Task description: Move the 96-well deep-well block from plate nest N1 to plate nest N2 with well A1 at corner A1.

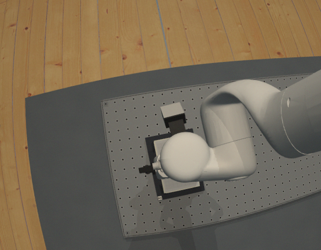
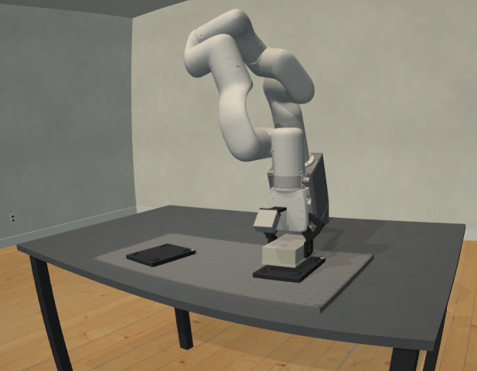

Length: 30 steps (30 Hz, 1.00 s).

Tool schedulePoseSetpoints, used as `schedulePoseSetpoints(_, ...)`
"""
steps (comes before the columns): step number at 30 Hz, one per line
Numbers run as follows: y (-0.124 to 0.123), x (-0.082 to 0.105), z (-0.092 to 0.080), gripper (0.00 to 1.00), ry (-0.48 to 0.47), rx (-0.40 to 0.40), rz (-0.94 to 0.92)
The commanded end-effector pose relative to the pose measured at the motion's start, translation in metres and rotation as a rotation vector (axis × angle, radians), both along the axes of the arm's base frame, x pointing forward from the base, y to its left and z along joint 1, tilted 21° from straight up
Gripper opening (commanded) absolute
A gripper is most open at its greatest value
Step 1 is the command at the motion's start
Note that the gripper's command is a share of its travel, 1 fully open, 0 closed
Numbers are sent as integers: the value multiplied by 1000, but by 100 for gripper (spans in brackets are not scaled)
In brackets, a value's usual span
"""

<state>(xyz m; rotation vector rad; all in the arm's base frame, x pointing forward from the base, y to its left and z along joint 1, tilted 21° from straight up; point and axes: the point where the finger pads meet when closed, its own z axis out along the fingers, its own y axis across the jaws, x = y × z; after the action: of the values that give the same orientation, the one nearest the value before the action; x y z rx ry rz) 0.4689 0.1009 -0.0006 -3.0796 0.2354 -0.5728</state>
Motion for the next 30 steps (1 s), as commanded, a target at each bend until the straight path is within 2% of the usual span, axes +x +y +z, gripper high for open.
schedulePoseSetpoints(1,2,0,3,0,-3,2,4)
schedulePoseSetpoints(8,2,0,3,0,-3,2,4)
schedulePoseSetpoints(30,3,-12,34,0,-3,2,4)
